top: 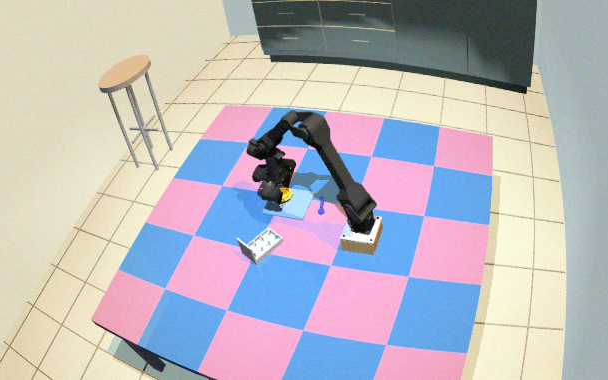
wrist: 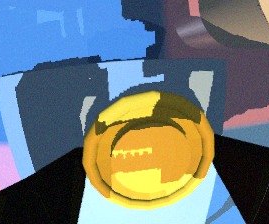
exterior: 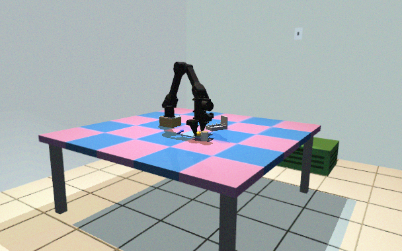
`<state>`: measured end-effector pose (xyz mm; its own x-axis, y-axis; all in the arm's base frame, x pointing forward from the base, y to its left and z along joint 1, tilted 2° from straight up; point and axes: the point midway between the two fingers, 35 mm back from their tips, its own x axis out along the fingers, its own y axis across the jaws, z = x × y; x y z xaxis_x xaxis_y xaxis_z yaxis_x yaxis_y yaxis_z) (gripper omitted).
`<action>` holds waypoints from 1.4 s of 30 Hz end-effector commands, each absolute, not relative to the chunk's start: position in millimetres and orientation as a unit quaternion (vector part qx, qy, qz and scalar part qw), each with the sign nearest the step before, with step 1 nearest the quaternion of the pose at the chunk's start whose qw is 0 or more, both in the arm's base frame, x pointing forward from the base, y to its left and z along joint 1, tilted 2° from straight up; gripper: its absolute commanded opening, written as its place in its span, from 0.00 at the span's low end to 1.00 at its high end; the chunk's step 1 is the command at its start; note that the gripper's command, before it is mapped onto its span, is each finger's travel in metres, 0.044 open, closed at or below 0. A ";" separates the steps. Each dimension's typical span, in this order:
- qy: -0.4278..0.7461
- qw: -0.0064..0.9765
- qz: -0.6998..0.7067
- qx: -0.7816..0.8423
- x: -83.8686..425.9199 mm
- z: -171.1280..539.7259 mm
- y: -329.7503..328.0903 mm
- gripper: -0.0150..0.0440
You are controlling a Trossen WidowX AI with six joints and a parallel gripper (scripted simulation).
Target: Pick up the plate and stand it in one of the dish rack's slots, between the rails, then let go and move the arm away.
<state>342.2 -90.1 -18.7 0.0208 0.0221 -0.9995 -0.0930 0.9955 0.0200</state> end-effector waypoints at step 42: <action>0.699 0.713 0.038 -0.024 355.8 153.2 -97.7 0.25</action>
<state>356.2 -97.6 148.7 0.0218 0.0216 -0.9995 -0.0836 0.9963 0.0197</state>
